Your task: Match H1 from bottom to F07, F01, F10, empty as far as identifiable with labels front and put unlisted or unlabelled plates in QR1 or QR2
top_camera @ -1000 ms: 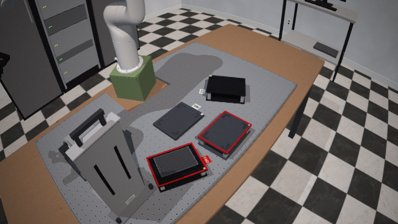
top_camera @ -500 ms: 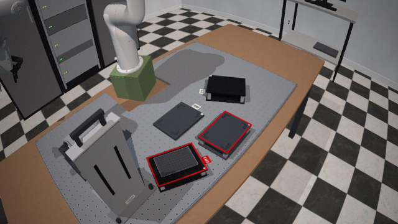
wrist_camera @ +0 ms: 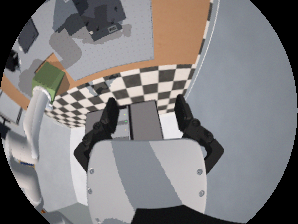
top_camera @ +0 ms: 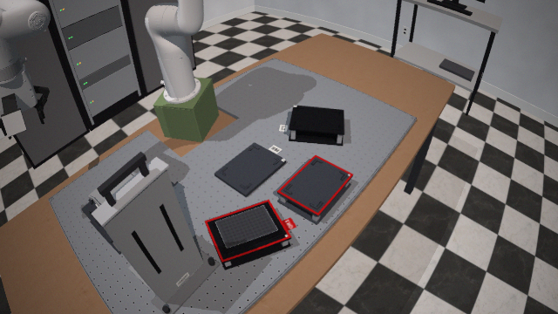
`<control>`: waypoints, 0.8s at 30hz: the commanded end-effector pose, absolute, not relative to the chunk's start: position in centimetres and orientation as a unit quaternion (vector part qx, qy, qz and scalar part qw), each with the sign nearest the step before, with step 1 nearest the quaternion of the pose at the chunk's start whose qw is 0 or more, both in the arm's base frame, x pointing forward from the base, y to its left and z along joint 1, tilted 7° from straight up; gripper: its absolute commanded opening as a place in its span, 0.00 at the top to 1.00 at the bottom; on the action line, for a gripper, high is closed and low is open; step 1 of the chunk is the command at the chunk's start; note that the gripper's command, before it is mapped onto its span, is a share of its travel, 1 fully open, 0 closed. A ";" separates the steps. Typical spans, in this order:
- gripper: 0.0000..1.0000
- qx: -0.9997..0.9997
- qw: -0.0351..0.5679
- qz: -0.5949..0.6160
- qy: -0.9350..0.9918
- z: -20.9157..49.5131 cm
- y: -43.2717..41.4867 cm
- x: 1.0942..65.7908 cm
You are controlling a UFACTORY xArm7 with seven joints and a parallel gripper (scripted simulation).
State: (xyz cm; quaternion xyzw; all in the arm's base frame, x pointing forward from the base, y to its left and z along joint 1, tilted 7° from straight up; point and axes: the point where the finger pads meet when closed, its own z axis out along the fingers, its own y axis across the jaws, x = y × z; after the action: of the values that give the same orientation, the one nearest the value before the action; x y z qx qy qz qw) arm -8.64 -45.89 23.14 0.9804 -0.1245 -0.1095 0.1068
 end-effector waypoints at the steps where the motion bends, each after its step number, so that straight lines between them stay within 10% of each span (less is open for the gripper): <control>1: 0.00 0.985 0.099 -0.088 -0.111 21.7 -45.1 -8.0; 24: 0.00 0.997 0.058 0.018 -0.042 14.7 -40.6 -2.6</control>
State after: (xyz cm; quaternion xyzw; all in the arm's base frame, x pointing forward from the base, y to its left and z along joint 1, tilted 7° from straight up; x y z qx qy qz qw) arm -3.07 -40.75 14.99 0.9974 -0.0426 0.0175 0.0547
